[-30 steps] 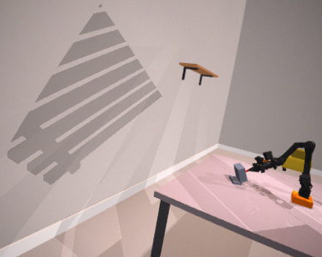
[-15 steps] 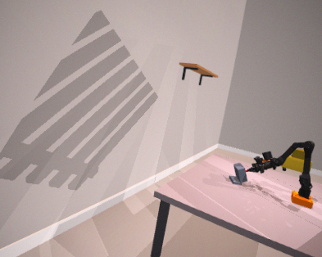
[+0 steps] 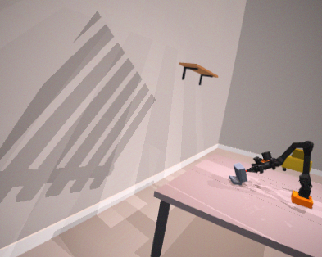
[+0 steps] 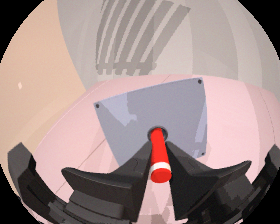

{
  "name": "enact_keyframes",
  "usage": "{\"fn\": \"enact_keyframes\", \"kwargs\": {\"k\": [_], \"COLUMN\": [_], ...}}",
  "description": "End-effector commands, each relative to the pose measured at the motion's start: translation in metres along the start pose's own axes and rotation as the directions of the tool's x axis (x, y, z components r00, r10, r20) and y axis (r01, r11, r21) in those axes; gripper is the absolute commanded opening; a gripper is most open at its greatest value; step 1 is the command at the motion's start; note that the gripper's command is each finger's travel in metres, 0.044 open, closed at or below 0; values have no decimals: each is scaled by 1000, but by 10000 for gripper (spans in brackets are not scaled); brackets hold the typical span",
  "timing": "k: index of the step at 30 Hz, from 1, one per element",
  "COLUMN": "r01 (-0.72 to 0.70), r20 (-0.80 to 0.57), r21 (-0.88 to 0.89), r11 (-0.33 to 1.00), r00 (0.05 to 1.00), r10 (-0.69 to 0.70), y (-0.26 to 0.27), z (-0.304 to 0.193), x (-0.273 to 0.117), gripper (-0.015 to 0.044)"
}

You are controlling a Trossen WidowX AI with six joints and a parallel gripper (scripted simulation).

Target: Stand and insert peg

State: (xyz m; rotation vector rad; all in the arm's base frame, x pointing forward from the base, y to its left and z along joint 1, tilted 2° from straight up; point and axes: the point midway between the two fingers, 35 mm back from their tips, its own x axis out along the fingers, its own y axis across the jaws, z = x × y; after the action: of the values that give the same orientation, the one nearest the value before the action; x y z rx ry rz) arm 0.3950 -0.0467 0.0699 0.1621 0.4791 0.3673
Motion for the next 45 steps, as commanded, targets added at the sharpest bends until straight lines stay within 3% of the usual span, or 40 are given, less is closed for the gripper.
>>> {"fn": "enact_keyframes", "kwargs": {"k": [1, 29, 45], "r01": [2, -3, -2], "r20": [5, -1, -1], "r21": [1, 0, 0], "r11": [1000, 1000, 1000], "r00": [1000, 1000, 1000], "r10": [-2, 3, 2], "y": [0, 0, 0], "z": [3, 1, 1], "x": [2, 6, 4], "gripper": [0, 0, 420]}}
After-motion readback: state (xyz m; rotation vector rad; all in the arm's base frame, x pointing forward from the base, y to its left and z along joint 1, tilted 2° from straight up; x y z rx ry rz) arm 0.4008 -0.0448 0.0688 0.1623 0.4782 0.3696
